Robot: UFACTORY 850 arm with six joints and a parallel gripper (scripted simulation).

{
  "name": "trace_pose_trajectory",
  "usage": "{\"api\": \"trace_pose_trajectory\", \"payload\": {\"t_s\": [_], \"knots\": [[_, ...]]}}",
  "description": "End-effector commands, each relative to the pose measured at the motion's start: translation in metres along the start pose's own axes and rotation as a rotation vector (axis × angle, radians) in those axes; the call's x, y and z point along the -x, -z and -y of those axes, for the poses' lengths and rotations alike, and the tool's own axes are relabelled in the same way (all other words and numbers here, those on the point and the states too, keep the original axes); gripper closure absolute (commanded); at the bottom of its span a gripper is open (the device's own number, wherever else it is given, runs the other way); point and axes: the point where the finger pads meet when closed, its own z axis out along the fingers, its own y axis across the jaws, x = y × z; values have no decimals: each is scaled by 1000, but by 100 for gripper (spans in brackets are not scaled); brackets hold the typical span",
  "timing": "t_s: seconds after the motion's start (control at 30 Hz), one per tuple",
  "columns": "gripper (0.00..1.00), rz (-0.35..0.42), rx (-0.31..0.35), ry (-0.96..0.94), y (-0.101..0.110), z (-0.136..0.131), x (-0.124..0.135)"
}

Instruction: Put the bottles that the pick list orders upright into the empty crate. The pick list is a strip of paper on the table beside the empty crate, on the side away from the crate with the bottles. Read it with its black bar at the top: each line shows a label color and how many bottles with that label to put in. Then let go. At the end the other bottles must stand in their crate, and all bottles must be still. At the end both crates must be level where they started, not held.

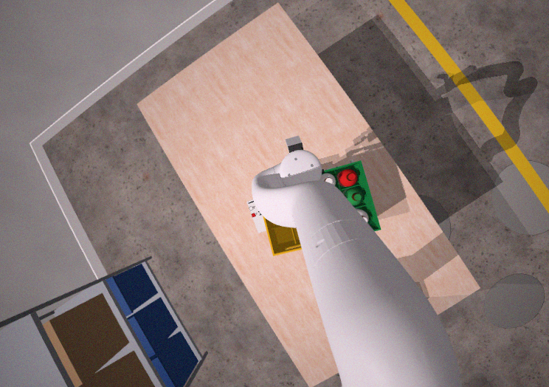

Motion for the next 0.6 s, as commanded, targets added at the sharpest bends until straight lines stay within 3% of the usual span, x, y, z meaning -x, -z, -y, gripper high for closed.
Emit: {"api": "trace_pose_trajectory", "payload": {"t_s": [0.0,0.57], "knots": [[35,-2,-1,0,6,-22,3],[35,-2,-1,0,21,-94,16]]}}
